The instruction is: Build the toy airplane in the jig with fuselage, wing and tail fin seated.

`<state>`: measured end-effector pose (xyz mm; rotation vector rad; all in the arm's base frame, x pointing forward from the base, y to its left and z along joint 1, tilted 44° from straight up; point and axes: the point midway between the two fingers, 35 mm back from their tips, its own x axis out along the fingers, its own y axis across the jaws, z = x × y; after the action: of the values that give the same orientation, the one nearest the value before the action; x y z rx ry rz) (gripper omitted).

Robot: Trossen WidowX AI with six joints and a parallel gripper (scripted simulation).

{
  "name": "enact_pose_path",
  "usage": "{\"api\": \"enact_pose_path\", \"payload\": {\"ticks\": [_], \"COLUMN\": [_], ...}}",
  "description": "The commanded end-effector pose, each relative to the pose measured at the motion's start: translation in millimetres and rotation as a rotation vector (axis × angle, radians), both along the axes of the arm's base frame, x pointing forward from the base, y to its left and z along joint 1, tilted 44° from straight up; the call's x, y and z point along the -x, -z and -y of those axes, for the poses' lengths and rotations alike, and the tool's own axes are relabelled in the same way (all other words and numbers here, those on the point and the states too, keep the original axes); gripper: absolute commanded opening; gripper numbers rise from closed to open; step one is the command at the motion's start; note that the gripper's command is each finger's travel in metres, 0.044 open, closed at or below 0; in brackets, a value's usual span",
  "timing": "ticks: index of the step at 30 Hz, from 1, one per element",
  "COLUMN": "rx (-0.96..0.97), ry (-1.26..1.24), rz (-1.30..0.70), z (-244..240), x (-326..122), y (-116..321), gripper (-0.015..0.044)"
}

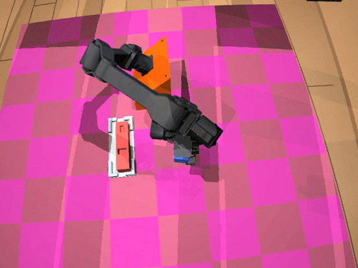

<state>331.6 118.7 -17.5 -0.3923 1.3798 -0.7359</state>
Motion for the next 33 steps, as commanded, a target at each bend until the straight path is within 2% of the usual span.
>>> {"api": "enact_pose_path", "payload": {"ticks": [1,33], "rx": [-0.004,-0.025], "ry": [0.062,0.523], "rz": [0.064,0.485], "z": [12,101], "x": [-3,-3], "y": [-10,-68], "gripper": [0.0,0.0]}}
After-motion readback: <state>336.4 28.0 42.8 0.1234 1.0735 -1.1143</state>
